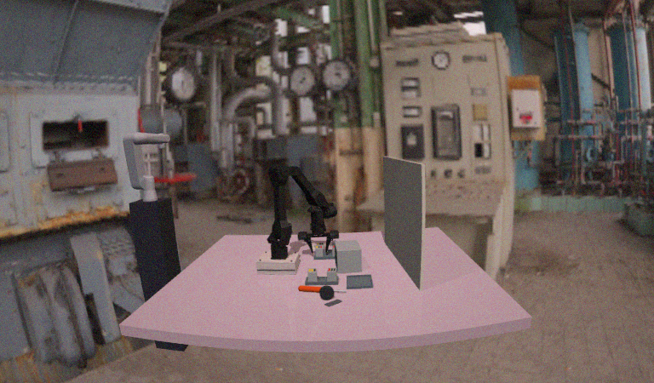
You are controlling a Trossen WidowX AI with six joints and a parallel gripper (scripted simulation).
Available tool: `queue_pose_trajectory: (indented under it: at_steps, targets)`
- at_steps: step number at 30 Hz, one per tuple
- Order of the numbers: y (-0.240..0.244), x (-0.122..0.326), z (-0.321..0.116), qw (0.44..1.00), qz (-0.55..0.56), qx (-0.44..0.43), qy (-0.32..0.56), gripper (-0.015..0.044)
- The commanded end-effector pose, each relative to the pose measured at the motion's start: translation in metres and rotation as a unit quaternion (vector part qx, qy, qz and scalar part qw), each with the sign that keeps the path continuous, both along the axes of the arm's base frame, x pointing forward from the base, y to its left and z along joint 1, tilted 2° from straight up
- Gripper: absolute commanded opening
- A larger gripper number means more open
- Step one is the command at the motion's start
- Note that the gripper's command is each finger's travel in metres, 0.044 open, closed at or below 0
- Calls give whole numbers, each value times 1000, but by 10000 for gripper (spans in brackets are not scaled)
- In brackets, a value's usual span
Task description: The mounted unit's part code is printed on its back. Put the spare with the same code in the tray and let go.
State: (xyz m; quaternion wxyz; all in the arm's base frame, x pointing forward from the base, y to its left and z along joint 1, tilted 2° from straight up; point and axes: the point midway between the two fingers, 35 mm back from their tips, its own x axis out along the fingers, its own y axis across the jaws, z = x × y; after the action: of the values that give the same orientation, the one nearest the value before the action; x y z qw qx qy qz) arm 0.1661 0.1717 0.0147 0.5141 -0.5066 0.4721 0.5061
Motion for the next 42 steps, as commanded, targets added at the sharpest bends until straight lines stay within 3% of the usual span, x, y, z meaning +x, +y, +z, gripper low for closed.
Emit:
queue_pose_trajectory:
  at_steps: [1, 7, 12, 19, 24, 33, 42]
  targets:
    - [-2, -1, -6, 1000, 2, -3, 1, 300]
    - [-2, -1, -7, 1000, 2, -3, 1, 300]
    - [-1, -1, -6, 1000, 0, -2, 2, 169]
    - [-1, -1, -6, 1000, 0, -2, 2, 122]
    - [-1, -1, -6, 1000, 0, -2, 2, 0]
    - [-1, -1, -1, 1000, 0, -2, 2, 0]
    - [-2, -1, 57, 1000, 1, -3, 1, 0]
